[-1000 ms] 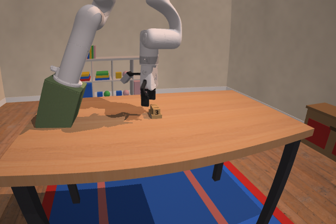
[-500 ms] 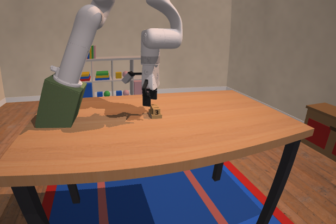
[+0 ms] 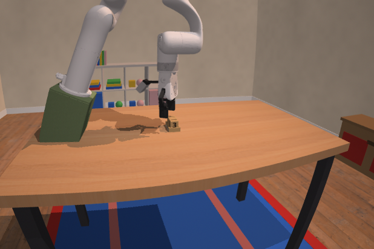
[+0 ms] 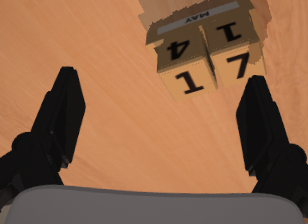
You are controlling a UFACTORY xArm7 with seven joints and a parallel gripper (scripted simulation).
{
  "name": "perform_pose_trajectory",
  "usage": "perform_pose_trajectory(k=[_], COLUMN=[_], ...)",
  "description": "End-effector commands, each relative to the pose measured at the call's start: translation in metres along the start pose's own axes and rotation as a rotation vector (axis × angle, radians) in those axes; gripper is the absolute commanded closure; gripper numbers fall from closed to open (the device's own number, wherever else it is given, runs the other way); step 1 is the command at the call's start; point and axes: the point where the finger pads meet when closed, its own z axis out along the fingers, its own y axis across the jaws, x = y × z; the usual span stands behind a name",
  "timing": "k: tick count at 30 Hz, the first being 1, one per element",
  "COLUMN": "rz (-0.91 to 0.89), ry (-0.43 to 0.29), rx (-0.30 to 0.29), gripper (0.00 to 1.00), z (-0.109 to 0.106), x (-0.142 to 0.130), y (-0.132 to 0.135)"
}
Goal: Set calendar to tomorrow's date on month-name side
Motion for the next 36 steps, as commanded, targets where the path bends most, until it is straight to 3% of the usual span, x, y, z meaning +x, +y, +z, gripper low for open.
perform_pose_trajectory(k=[1, 36], rz=[0.000, 0.000], ry=[0.010, 0.010], rx=[0.012, 0.012], gripper=[0.00, 0.00], z=[-0.001, -0.004], x=[-0.003, -0.019], y=[0.001, 0.007])
